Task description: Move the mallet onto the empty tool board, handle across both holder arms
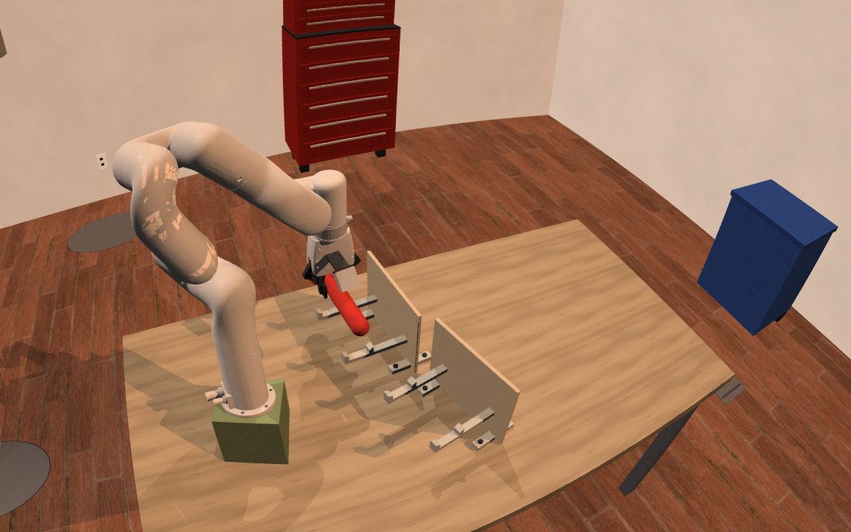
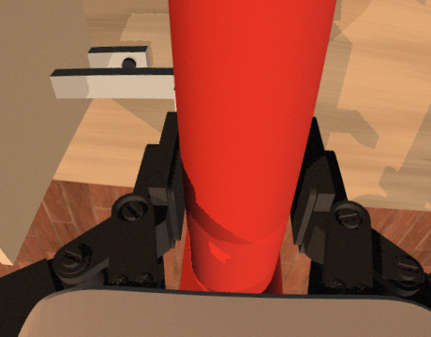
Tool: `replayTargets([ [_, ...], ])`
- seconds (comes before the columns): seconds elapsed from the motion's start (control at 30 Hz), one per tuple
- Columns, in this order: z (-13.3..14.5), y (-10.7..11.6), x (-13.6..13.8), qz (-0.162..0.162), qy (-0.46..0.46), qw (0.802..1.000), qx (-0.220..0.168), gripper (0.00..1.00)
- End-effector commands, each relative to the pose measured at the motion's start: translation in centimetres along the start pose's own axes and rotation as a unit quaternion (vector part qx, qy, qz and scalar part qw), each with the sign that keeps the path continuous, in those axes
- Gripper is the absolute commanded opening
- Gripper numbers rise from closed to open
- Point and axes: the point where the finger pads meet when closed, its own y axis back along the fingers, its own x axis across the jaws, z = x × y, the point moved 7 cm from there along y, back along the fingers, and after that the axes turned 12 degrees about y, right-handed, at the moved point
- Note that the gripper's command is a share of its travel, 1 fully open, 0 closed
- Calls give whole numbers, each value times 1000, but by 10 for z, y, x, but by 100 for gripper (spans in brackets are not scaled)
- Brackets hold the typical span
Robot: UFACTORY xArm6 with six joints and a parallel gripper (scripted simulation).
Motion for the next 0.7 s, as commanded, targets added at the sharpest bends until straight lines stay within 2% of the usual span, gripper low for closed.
replayTargets([
  [0.0,1,-17,-2,-2,-1,1000,0,0],
  [0.13,2,-53,-2,-1,-1,1000,-1,0],
  [0.23,2,-69,-1,-2,-1,1000,1,0],
  [0.67,2,-78,-1,-2,-1,1000,1,0],
])
